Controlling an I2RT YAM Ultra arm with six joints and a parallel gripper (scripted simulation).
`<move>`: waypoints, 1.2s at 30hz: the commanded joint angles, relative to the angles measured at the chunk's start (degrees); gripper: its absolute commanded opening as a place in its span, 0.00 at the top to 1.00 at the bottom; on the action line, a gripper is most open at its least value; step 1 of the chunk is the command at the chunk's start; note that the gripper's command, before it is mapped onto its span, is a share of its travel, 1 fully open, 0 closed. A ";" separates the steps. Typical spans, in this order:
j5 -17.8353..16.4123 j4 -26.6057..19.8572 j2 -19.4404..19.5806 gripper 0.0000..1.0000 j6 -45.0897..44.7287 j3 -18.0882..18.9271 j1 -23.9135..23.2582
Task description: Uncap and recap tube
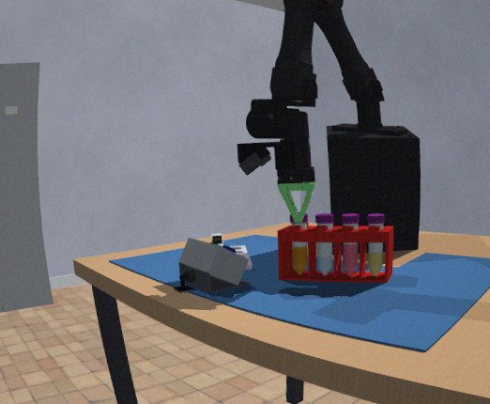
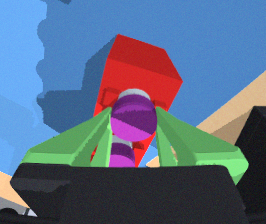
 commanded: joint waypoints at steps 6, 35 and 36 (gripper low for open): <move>0.28 -0.08 -0.41 1.00 -23.91 0.18 -0.01; 0.27 -0.22 -0.57 1.00 -101.27 0.15 -0.02; 0.27 -0.22 -0.57 1.00 -101.27 0.15 -0.02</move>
